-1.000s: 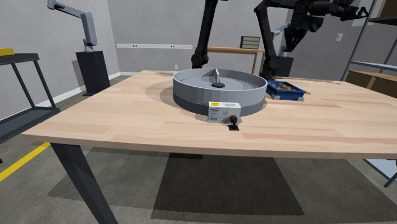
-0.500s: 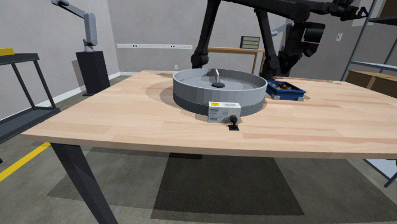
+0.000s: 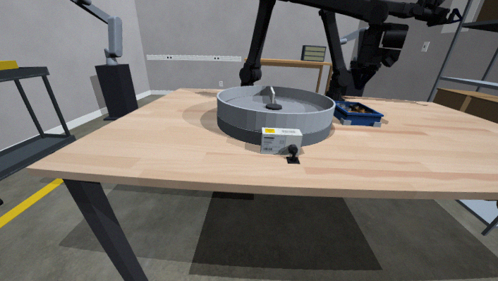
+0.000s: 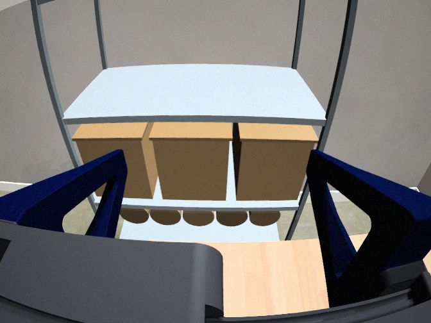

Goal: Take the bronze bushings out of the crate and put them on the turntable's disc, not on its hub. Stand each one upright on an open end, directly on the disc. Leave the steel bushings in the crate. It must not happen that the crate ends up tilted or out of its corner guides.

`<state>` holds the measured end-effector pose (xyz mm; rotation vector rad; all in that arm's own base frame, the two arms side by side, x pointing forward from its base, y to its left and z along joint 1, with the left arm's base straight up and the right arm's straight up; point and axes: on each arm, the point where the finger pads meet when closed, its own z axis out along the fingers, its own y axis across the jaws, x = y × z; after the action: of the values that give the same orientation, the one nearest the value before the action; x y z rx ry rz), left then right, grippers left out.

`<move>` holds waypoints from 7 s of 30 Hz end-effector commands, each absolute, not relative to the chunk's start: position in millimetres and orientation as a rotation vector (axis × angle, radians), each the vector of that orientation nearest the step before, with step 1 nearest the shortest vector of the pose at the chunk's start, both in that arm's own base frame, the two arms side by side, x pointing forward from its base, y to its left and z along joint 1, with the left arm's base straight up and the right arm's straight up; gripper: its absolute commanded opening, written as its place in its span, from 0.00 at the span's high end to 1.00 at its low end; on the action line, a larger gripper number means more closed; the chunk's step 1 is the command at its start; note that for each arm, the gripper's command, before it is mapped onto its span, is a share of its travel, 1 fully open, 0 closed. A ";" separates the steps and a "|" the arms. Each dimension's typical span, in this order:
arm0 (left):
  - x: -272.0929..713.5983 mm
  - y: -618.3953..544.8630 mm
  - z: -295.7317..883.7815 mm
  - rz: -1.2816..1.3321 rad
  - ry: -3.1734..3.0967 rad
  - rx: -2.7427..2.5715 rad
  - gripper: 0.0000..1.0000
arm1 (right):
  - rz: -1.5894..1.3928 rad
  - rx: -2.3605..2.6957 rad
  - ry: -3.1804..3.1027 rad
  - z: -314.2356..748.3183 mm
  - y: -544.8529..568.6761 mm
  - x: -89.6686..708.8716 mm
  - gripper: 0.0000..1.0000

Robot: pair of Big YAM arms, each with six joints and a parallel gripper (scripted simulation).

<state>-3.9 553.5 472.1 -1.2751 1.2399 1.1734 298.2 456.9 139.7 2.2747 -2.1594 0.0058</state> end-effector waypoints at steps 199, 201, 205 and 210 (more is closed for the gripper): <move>-8.6 544.8 500.5 1.221 1.201 -1.221 0.00 | -0.024 2.343 -2.208 139.7 475.8 305.4 1.00; -8.6 544.8 500.5 1.221 1.201 -1.221 0.00 | -0.025 2.343 -2.208 147.6 475.4 305.1 1.00; -8.6 544.8 500.5 1.221 1.201 -1.221 0.00 | -0.025 2.344 -2.208 164.9 474.4 304.5 1.00; -8.6 544.8 500.5 1.221 1.201 -1.221 0.00 | -0.025 2.344 -2.209 177.3 473.7 304.0 1.00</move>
<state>-3.9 553.5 472.1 -1.2750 1.2400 1.1733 294.0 452.8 126.9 2.2705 -2.1470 0.0091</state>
